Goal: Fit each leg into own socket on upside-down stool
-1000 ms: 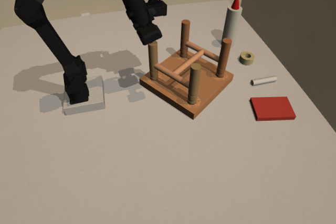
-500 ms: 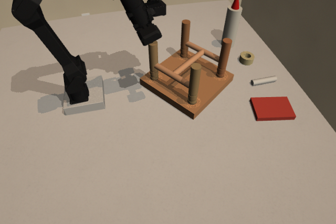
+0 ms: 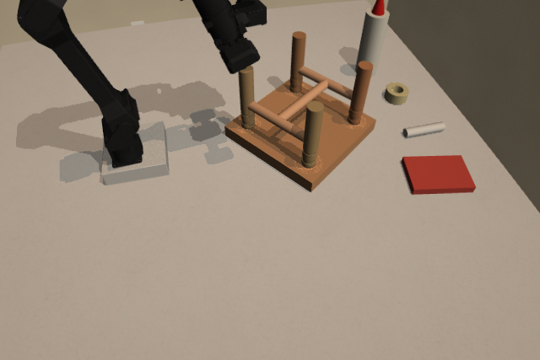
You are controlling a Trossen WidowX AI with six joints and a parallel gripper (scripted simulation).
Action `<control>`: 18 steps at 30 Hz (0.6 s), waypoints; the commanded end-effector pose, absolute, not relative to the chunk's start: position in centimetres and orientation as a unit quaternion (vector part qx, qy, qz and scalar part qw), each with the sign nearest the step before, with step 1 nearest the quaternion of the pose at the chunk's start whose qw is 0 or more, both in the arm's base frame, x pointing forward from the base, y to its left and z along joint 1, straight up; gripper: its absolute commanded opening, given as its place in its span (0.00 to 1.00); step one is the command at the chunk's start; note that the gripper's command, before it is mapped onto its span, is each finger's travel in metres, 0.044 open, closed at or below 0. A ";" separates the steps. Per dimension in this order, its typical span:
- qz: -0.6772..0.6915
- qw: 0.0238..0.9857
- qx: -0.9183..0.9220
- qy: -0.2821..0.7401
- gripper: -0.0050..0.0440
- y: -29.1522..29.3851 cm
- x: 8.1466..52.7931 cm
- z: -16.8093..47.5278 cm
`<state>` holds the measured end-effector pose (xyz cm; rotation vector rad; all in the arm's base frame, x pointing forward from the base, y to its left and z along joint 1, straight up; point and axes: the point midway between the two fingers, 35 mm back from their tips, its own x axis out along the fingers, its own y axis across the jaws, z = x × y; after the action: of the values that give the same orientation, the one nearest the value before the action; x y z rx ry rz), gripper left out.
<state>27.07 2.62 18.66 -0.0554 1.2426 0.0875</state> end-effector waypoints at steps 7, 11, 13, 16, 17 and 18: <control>0.040 0.790 -0.028 0.611 0.10 2.6 26.9 16.1; 0.040 0.790 -0.028 0.611 0.10 2.6 26.9 16.1; 0.040 0.790 -0.028 0.611 0.10 2.6 26.9 16.0; 0.040 0.790 -0.028 0.611 0.10 2.6 26.9 16.0; 0.040 0.790 -0.028 0.611 0.10 2.6 26.9 16.0; 0.040 0.790 -0.028 0.611 0.10 2.6 26.9 16.0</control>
<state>27.12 2.64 18.63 -0.0551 1.2362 0.0886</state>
